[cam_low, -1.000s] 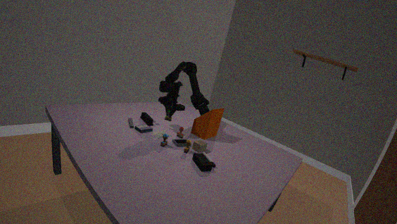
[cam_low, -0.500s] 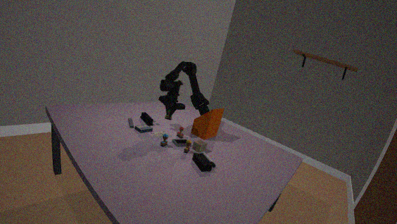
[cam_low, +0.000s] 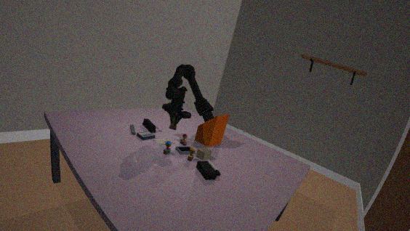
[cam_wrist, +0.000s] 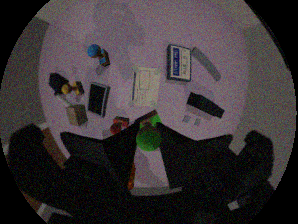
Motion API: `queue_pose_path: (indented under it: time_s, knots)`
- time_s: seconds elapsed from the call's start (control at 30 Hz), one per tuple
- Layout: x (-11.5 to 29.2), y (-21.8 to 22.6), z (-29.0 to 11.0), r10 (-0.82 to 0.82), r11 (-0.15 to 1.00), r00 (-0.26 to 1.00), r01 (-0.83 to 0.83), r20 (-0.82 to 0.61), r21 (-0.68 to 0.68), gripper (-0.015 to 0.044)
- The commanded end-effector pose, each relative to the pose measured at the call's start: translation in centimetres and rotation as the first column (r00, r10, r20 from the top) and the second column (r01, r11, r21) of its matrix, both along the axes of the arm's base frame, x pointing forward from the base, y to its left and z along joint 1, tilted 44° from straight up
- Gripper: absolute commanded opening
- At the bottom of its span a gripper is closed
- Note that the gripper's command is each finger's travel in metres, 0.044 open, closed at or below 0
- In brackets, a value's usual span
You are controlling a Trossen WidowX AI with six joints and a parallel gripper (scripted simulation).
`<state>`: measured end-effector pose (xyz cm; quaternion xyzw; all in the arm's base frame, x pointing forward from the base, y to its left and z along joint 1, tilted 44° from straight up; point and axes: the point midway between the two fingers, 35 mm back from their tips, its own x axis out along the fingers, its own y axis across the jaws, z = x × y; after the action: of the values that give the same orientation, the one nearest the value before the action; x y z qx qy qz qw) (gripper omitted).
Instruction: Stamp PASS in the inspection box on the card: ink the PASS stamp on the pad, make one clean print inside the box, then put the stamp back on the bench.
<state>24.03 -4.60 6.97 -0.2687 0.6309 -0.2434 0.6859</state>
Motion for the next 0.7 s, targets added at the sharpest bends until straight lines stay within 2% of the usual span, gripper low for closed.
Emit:
queue_pose_path:
  time_s: [0.0,0.67]
  knots:
    - [0.7,1.1,-0.9,-0.004,1.0,1.0,0.004,0.003,0.008,0.0]
    - [2.5,7.9,-7.0,-0.007,1.0,1.0,0.007,0.002,0.001,0.0]
